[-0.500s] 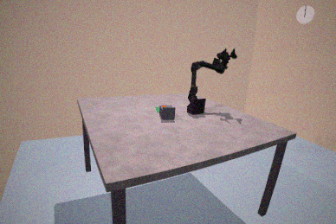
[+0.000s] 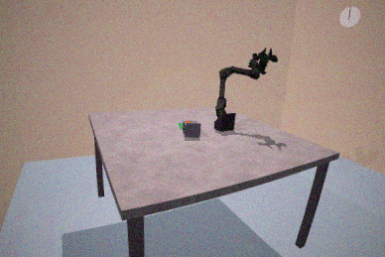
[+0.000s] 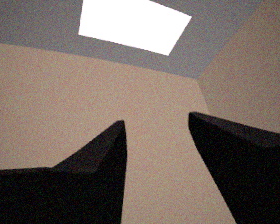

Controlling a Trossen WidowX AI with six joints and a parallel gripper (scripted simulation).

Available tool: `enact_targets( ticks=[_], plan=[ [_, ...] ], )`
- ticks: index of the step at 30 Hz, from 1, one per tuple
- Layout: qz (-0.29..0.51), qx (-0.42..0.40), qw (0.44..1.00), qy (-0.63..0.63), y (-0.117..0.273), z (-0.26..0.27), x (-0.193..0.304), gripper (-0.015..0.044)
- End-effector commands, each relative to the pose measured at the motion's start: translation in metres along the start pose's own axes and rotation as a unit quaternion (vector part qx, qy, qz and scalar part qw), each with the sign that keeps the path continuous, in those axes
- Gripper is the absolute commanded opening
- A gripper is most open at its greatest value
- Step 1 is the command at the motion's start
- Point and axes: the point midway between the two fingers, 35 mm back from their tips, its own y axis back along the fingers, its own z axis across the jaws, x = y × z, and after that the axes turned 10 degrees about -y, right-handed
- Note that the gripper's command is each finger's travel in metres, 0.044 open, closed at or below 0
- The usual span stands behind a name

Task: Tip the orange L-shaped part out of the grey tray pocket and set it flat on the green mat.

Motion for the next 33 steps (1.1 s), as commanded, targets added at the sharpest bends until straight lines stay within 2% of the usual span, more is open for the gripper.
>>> enact_targets(
  ticks=[1,10,15,19,25,33],
  plan=[
    [0.013,0.021,1.000,0.016,-0.040,-0.023,0.022,0.0180],
    [0.123,0.119,0.982,0.083,-0.147,-0.133,0.127,0.0180],
    [0.203,0.162,0.957,0.126,-0.179,-0.213,0.188,0.0180],
    [0.257,0.197,0.939,0.115,-0.186,-0.259,0.223,0.0180],
    [0.381,0.290,0.875,0.075,-0.170,-0.369,0.292,0.0180],
    [0.512,0.453,0.730,-0.026,-0.089,-0.498,0.352,0.0180]
  ],
)
